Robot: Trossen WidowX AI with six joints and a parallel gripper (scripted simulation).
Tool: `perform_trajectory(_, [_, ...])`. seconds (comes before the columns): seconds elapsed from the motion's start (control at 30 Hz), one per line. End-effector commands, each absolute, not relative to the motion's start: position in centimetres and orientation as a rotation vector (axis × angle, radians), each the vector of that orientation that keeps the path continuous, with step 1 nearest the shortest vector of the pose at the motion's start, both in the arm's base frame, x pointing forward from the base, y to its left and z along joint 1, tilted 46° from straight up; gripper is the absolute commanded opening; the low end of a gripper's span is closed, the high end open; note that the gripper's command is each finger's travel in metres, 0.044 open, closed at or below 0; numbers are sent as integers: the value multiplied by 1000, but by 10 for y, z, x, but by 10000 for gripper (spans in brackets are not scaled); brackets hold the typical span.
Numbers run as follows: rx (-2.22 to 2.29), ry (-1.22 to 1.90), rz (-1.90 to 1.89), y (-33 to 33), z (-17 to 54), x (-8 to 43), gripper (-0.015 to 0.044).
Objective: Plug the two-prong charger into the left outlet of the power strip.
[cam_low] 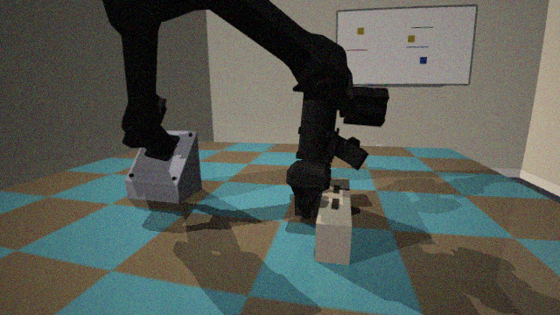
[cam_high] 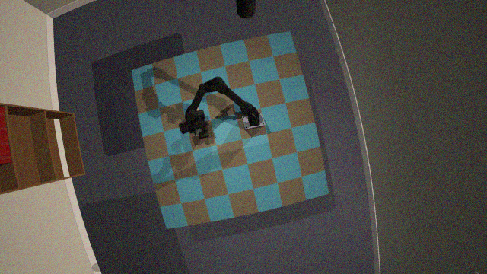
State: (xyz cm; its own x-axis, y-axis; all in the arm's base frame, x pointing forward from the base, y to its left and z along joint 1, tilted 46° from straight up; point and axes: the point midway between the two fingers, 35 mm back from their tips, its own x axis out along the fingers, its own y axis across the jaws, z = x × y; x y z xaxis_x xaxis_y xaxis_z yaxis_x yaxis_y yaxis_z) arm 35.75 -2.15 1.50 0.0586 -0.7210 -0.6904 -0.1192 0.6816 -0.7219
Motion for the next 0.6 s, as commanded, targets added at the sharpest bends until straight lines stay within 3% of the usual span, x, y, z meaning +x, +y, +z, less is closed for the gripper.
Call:
perform_trajectory(0.0, [-737, 1464, -525, -21, 15, 358, 440])
perform_trajectory(0.57, [-733, 1455, -525, -22, 15, 353, 440])
